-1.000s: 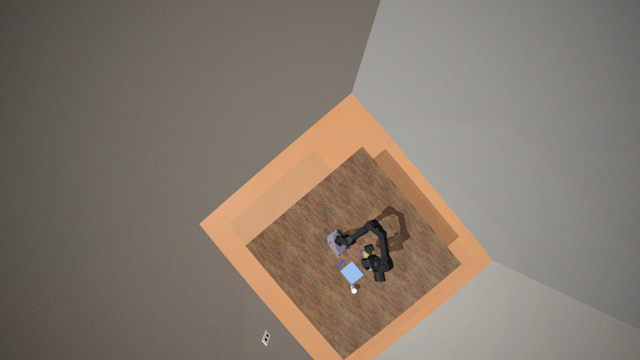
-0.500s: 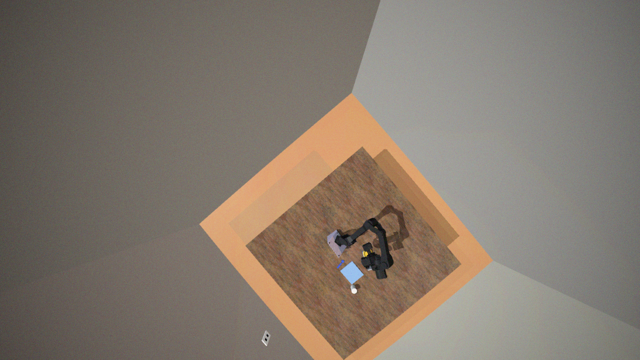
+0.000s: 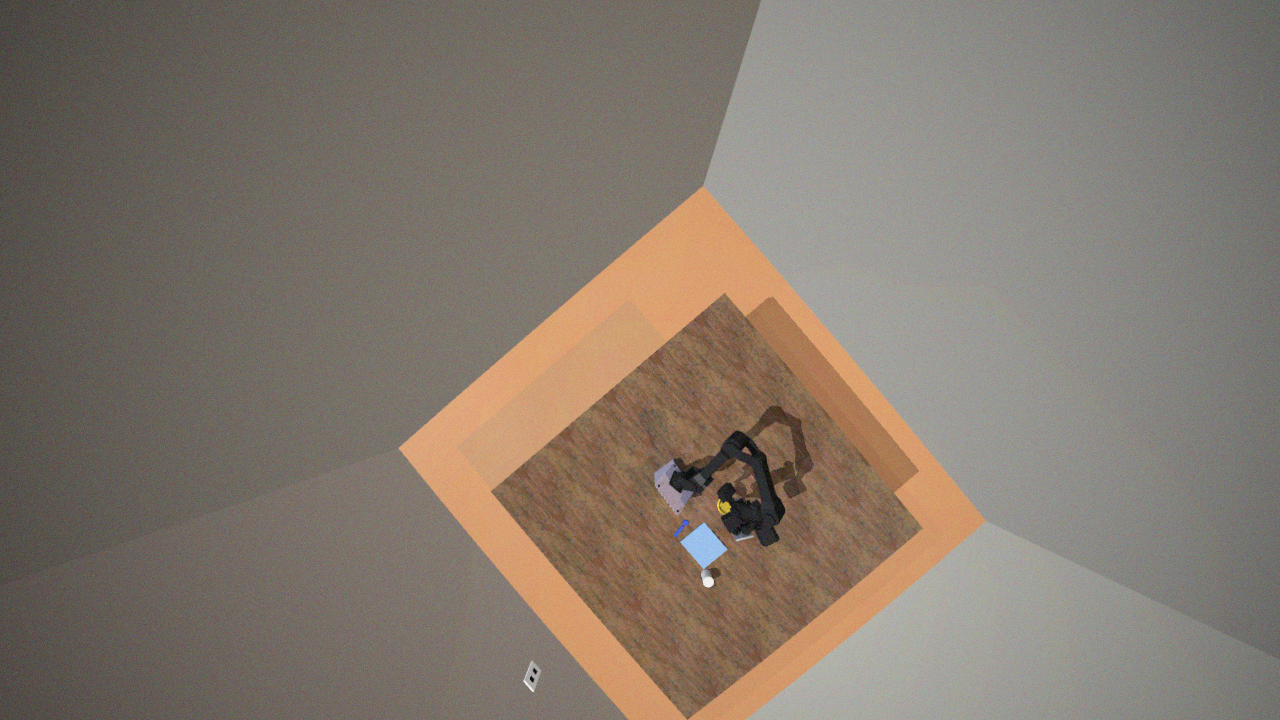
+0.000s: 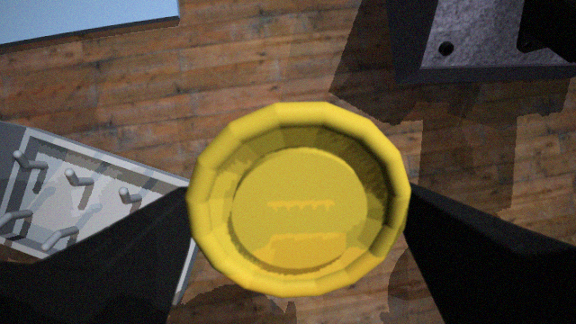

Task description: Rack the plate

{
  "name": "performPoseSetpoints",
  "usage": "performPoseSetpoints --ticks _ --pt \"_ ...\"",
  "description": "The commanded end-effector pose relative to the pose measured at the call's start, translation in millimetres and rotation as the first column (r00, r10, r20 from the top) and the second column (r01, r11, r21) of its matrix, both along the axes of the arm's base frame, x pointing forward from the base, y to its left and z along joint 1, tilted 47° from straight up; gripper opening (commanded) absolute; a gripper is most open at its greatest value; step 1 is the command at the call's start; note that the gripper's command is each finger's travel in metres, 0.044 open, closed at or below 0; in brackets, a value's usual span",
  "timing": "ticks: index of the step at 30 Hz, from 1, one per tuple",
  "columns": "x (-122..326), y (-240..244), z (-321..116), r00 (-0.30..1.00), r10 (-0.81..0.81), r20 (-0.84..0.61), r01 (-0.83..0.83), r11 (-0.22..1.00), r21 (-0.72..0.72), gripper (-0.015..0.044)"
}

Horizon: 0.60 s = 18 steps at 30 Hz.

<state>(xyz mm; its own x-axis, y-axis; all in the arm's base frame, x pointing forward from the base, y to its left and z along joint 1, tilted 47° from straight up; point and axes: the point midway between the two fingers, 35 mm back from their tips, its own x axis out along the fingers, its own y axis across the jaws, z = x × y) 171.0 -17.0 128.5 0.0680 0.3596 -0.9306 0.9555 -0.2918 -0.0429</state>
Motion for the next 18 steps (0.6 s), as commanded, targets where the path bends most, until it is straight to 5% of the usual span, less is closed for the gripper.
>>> performPoseSetpoints --ticks 1,18 --pt "-3 0 -9 0.999 0.054 -0.002 -0.054 0.994 -0.09 0.0" --pt "1 -1 -31 0.968 0.249 0.024 -0.219 0.89 -0.4 0.0"
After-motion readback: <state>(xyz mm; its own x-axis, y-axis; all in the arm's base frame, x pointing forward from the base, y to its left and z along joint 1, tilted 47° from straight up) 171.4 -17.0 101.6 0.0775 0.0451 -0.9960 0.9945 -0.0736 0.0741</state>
